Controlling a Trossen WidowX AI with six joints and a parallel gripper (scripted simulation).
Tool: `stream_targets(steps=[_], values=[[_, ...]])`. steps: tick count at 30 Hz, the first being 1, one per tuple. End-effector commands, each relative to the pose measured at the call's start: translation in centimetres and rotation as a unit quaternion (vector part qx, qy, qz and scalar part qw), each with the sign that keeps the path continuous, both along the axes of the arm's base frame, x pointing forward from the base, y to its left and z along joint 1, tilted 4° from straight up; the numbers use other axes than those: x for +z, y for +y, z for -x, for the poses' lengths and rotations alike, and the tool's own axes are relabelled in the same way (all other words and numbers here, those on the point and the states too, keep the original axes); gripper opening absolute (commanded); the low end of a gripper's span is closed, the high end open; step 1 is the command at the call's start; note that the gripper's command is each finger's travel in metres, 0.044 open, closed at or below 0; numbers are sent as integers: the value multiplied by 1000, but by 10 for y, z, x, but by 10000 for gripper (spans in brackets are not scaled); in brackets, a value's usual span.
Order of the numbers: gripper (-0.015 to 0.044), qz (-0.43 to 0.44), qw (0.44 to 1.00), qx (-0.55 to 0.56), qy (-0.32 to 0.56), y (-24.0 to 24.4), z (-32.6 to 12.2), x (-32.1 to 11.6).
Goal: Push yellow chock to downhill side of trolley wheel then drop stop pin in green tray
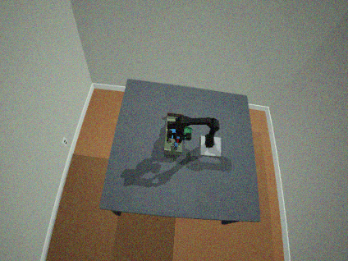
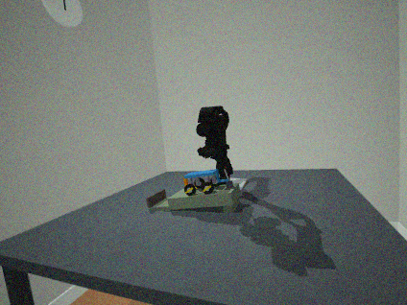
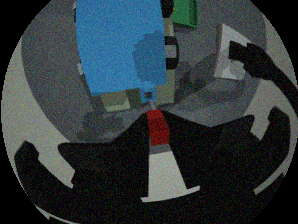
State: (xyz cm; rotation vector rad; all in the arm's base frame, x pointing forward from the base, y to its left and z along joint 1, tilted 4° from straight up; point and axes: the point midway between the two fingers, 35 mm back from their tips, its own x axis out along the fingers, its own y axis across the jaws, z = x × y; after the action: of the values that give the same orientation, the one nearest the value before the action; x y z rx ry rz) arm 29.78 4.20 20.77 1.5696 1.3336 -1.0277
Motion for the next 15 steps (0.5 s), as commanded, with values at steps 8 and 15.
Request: stream_targets(steps=[8, 15], values=[[0, -3, 1000, 2, -3, 2, -1, 9], [0, -3, 1000, 2, -3, 14, -2, 10]])
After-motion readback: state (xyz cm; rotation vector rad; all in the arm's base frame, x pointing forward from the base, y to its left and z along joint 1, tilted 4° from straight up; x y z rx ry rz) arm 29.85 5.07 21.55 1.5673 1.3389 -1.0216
